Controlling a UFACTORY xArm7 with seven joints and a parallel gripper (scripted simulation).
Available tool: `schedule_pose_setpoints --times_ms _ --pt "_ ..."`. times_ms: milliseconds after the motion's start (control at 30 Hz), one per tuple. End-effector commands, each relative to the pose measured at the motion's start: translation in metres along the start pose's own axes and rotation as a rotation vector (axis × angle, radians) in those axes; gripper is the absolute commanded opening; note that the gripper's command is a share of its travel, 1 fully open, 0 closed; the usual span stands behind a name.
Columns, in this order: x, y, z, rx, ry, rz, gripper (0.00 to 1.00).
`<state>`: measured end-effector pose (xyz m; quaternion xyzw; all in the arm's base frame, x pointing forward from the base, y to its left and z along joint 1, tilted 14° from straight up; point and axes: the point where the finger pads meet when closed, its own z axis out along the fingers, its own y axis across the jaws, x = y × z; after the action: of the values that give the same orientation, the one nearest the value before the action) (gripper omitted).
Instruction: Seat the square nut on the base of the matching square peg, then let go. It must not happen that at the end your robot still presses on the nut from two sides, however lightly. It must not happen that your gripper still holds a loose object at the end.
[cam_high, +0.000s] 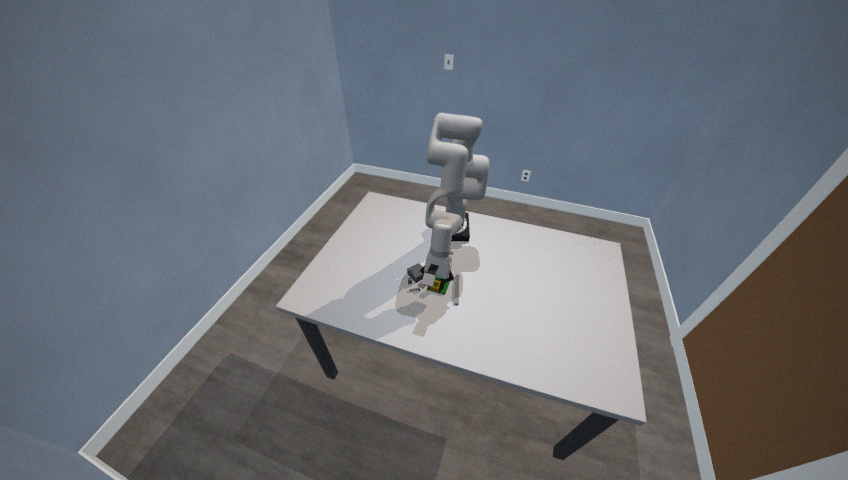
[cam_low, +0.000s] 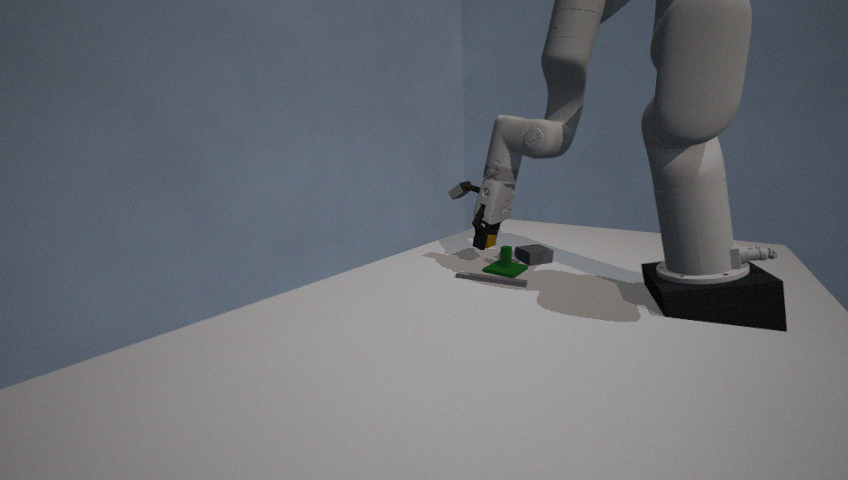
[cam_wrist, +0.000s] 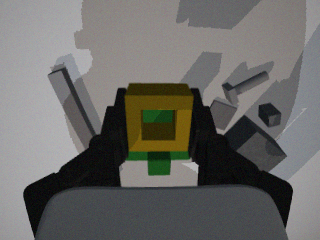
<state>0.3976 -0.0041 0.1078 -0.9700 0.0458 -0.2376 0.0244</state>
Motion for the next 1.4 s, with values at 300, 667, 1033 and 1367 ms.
schedule_pose_setpoints --times_ms 300,667,1033,1367 --pt "0.0012 -0.0014 -0.0033 0.006 0.05 0.0 0.0" --pt "0.001 -0.0018 -0.0042 0.007 0.062 0.0 0.0" --pt "0.001 -0.0018 -0.0042 0.008 0.063 0.0 0.0" --pt "0.0004 -0.002 0.0 0.007 0.063 0.001 0.0"
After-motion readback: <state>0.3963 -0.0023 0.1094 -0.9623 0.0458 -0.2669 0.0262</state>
